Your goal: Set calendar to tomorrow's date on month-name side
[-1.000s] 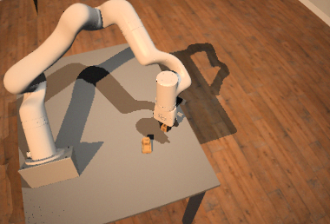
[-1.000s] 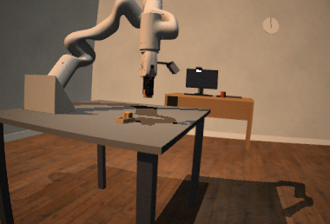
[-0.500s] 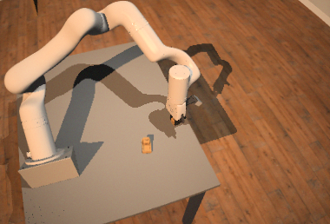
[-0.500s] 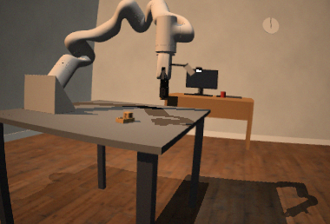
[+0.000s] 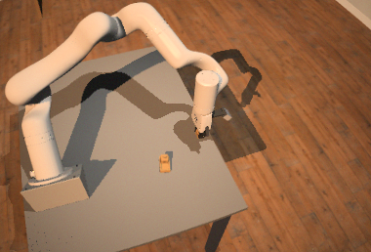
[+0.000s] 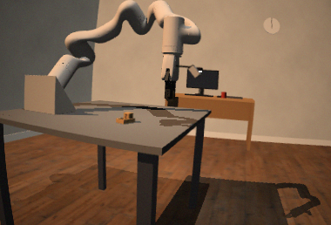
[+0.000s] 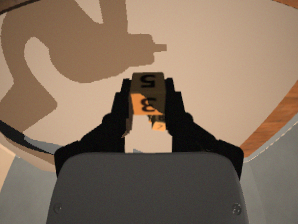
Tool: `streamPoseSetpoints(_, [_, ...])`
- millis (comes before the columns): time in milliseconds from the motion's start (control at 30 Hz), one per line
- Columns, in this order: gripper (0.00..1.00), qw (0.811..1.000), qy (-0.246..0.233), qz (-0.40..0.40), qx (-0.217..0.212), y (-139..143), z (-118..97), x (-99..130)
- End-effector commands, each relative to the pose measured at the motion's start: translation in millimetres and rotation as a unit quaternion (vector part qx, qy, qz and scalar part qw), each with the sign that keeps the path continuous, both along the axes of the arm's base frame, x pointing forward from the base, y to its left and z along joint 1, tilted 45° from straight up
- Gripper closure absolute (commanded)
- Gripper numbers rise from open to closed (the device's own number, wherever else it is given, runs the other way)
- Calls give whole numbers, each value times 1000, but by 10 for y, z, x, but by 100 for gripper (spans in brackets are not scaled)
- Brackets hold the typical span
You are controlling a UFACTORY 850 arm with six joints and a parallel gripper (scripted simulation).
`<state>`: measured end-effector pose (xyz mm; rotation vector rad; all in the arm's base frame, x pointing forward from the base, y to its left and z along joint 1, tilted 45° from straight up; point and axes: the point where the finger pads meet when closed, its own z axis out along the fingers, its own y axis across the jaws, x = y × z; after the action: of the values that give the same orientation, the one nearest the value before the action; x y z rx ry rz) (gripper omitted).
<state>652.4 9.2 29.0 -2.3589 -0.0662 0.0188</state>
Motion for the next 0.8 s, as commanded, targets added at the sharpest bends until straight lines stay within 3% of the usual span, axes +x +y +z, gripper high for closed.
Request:
streamPoseSetpoints(0, [73, 1000, -1, -1, 0, -6, 9, 9])
streamPoseSetpoints(367, [73, 1000, -1, 0, 0, 32, -31, 8])
streamPoseSetpoints(767, [73, 1000, -1, 0, 0, 335, -337, -1])
